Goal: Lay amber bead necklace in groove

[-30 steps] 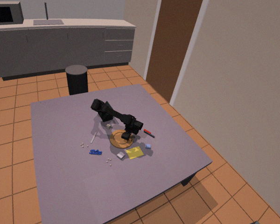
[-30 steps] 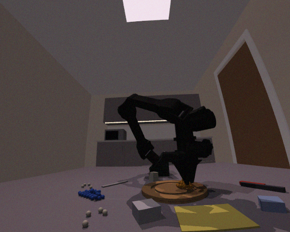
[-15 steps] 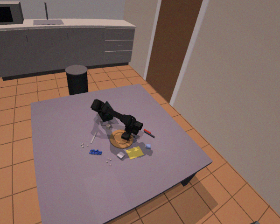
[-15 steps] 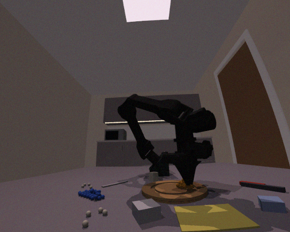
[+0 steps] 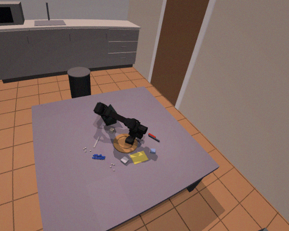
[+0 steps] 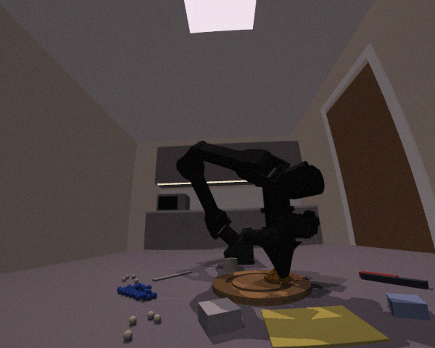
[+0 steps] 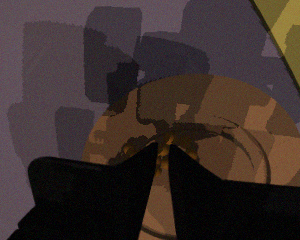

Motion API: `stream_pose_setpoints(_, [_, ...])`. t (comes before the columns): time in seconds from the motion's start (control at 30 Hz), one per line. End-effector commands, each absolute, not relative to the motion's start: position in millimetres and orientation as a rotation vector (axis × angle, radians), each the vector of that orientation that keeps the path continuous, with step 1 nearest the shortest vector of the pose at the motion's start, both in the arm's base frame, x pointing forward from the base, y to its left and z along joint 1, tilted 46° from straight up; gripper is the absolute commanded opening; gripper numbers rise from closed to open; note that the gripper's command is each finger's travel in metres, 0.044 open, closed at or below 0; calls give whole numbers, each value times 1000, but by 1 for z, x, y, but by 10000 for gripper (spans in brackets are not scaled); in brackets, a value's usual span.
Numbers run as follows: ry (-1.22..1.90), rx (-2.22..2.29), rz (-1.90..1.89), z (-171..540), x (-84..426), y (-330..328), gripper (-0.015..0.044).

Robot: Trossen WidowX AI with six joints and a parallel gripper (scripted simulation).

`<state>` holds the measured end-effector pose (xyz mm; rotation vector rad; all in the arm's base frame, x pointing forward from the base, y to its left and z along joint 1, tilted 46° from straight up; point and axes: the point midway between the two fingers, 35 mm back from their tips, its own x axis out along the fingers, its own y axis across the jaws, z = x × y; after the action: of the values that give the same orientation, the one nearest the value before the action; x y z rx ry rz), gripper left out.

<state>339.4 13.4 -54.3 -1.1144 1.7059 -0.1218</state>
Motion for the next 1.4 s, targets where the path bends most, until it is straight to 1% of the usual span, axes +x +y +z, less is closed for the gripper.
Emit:
stream_pose_setpoints(0.0, [1706,-1113,-123,-54,340,13,0])
stream_pose_setpoints(0.7, [1710,-1121,-120,-44,339,24,0])
stream_pose_setpoints(1.0, [1709,-1120,-120,-47,361,26,0])
stream_pose_setpoints(1.37, [1709,-1120,-121,-53,362,21,0])
